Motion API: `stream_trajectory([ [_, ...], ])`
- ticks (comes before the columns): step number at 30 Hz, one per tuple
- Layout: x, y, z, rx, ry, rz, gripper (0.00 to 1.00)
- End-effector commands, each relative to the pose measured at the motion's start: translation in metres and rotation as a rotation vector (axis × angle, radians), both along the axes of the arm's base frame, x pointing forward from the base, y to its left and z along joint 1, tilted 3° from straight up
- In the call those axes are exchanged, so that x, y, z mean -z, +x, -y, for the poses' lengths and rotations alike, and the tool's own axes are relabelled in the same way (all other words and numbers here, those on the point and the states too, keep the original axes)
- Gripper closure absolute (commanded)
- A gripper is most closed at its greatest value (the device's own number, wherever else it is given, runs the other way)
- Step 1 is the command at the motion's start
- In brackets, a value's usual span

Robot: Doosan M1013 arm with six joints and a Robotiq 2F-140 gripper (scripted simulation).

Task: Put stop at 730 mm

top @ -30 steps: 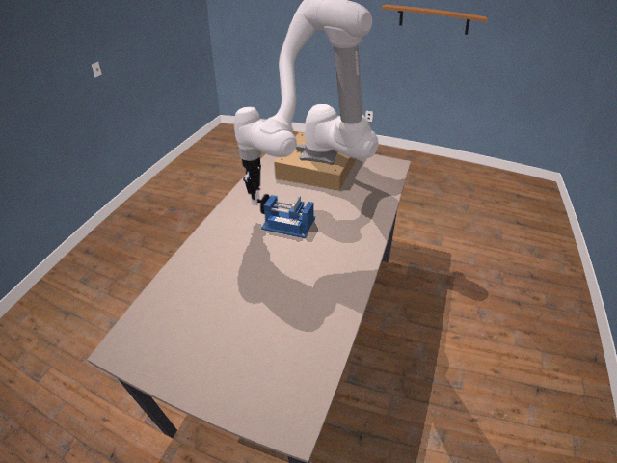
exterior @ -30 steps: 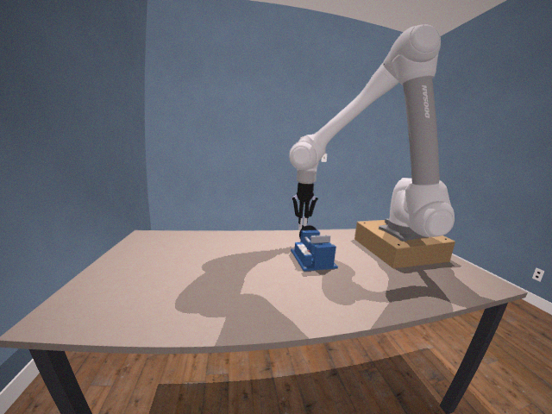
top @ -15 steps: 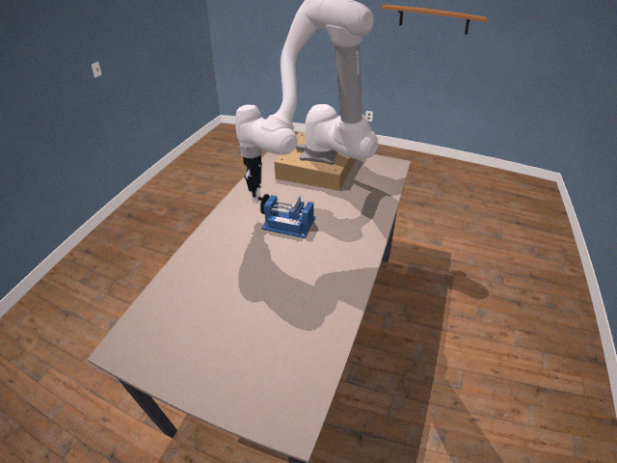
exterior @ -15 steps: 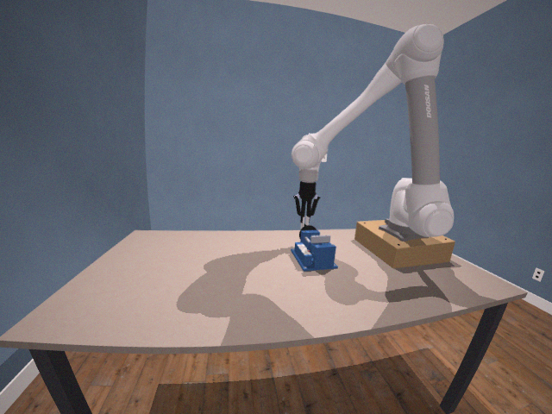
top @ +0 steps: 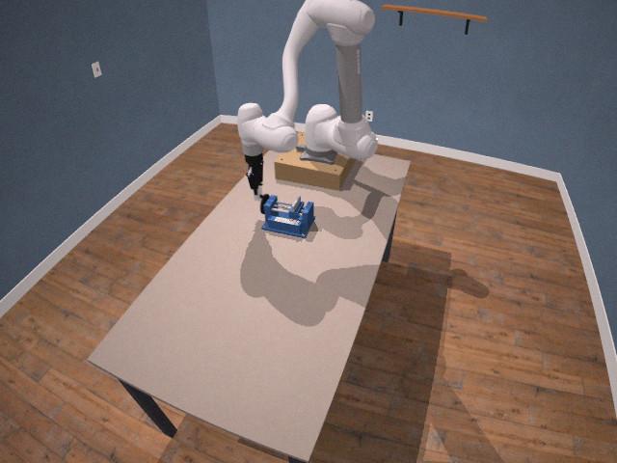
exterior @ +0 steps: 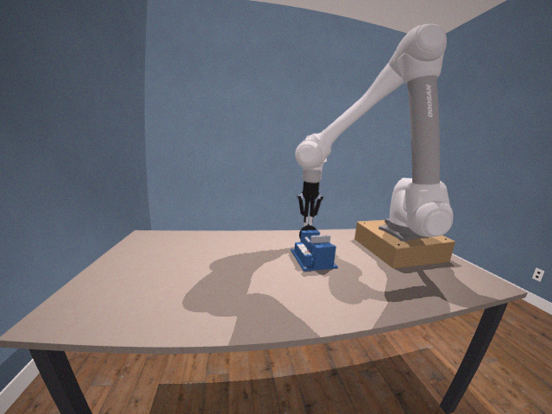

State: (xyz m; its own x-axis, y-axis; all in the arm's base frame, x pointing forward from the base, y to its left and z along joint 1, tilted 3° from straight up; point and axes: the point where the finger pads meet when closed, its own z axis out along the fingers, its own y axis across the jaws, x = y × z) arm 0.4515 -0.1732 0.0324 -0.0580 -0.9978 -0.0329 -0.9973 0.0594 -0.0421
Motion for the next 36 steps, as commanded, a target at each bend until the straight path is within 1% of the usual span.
stream_trajectory([
  [1, 0.003, -0.007, -0.001, -0.001, 0.000, -0.002, 0.96],
  [12, 0.013, -0.018, -0.002, -0.001, 0.000, -0.002, 0.96],
  [18, 0.022, -0.023, -0.002, -0.001, 0.000, -0.002, 0.96],
  [27, 0.035, -0.024, -0.003, -0.001, 0.000, -0.002, 0.96],
  [36, 0.043, -0.022, -0.003, -0.001, 0.000, -0.002, 0.96],
])
